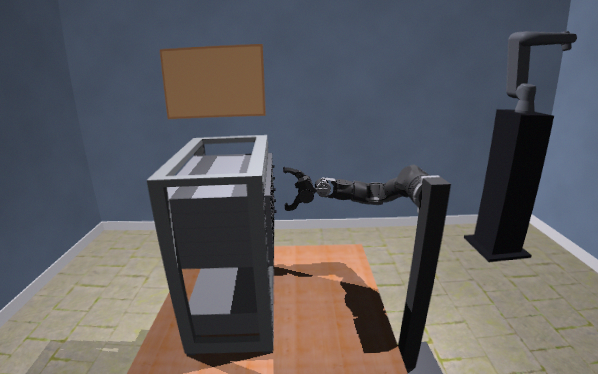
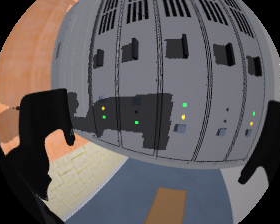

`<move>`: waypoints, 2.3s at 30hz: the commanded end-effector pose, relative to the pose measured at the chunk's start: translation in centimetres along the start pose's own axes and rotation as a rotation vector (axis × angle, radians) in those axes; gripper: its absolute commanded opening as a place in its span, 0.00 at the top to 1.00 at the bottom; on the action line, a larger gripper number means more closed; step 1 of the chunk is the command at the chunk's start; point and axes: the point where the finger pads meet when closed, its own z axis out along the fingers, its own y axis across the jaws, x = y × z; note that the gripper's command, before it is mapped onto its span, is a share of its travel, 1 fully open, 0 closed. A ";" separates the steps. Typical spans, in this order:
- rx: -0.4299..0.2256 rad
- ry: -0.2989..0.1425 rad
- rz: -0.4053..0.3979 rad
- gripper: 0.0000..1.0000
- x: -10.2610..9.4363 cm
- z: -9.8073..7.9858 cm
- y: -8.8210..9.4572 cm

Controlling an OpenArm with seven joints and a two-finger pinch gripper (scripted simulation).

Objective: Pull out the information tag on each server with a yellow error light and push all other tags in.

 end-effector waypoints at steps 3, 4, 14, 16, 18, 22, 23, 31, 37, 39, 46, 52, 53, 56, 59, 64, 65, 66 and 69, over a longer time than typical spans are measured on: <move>-0.001 -0.003 -0.001 0.00 -0.1 0.0 0.2; -0.001 -0.003 -0.001 0.00 -0.1 0.0 0.2; -0.001 -0.003 -0.001 0.00 -0.1 0.0 0.2; -0.001 -0.003 -0.001 0.00 -0.1 0.0 0.2; -0.001 -0.003 -0.001 0.00 -0.1 0.0 0.2; -0.001 -0.003 -0.001 0.00 -0.1 0.0 0.2; -0.001 -0.003 -0.001 0.00 -0.1 0.0 0.2; -0.001 -0.003 -0.001 0.00 -0.1 0.0 0.2; -0.002 -0.002 -0.001 0.00 -0.1 0.0 0.3; -0.003 0.000 -0.002 0.00 0.0 -0.1 1.3; -0.001 -0.002 -0.001 0.00 -0.3 -0.2 4.4; -0.002 -0.002 -0.001 0.00 -0.2 -0.2 4.5; -0.002 -0.002 -0.001 0.00 -0.2 -0.2 4.5; -0.002 -0.002 -0.001 0.00 -0.2 -0.2 4.5; -0.002 -0.002 -0.001 0.00 -0.2 -0.2 4.5; -0.002 -0.002 -0.001 0.00 -0.2 -0.2 4.5; -0.002 -0.002 -0.001 0.00 -0.2 -0.2 4.5; -0.002 -0.002 -0.001 0.00 -0.2 -0.2 4.5; -0.002 -0.002 -0.001 0.00 -0.2 -0.2 4.5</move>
